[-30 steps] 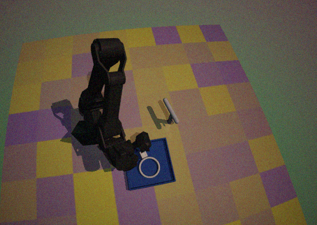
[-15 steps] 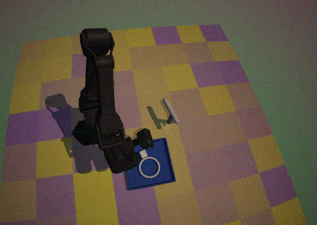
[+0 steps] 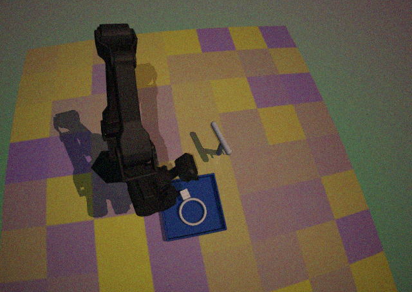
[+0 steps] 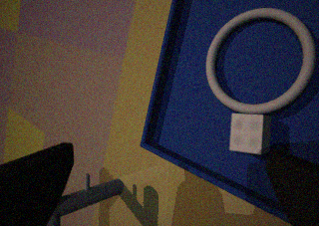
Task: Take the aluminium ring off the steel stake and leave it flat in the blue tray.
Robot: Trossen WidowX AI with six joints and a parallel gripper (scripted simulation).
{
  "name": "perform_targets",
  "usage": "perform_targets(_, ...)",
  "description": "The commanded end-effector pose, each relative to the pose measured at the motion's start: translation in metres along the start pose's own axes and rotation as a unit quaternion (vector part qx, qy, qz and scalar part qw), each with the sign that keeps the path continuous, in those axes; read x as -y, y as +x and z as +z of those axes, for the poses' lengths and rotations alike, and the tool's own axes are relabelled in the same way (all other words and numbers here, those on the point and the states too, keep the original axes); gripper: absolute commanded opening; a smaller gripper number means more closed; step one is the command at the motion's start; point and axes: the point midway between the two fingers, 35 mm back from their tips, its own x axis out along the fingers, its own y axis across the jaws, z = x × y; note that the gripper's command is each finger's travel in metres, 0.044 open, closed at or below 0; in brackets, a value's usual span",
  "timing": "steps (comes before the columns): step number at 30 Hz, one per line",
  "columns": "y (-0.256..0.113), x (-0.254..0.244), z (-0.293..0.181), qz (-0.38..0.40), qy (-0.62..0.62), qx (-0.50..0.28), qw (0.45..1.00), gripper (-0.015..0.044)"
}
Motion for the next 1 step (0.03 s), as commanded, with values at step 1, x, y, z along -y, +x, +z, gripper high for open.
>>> perform_targets(1,0.0004,0.0002,0.0001,0.0,0.0,0.0,1.0,0.044)
